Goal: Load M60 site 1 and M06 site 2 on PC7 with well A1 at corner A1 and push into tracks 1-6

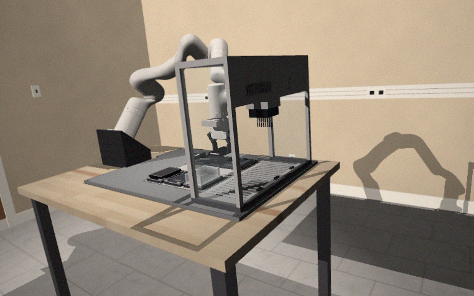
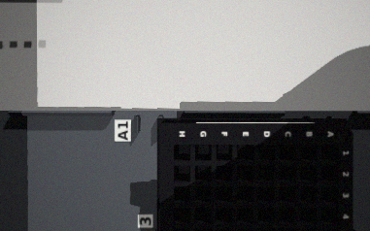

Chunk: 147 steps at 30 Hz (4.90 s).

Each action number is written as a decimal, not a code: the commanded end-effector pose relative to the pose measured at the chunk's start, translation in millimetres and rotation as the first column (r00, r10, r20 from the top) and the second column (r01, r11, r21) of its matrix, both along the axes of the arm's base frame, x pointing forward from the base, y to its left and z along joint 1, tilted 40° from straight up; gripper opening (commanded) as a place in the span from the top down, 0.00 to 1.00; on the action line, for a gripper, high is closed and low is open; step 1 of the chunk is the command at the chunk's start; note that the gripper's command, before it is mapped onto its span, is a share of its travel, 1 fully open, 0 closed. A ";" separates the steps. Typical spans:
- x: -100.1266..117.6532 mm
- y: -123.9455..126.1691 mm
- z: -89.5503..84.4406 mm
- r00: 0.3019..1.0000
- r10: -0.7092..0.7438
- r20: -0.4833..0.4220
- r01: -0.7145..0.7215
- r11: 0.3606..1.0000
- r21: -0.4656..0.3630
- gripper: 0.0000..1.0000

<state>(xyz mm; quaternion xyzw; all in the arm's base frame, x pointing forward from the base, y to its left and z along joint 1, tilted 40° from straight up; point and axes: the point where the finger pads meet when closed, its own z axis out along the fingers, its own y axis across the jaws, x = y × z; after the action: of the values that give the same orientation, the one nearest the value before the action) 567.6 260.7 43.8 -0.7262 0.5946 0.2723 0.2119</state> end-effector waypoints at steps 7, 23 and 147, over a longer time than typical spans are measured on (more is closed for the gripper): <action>-1.0 9.1 -10.5 1.000 -0.001 0.002 0.001 1.000 0.000 1.00; -3.2 18.9 -22.3 1.000 -0.001 0.002 0.001 1.000 0.000 1.00; 1.7 -2.7 3.7 1.000 -0.001 0.002 0.001 1.000 0.000 0.00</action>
<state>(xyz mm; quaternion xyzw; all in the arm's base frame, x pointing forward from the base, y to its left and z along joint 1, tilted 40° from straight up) 567.3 262.0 42.2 -0.7262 0.5946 0.2723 0.2119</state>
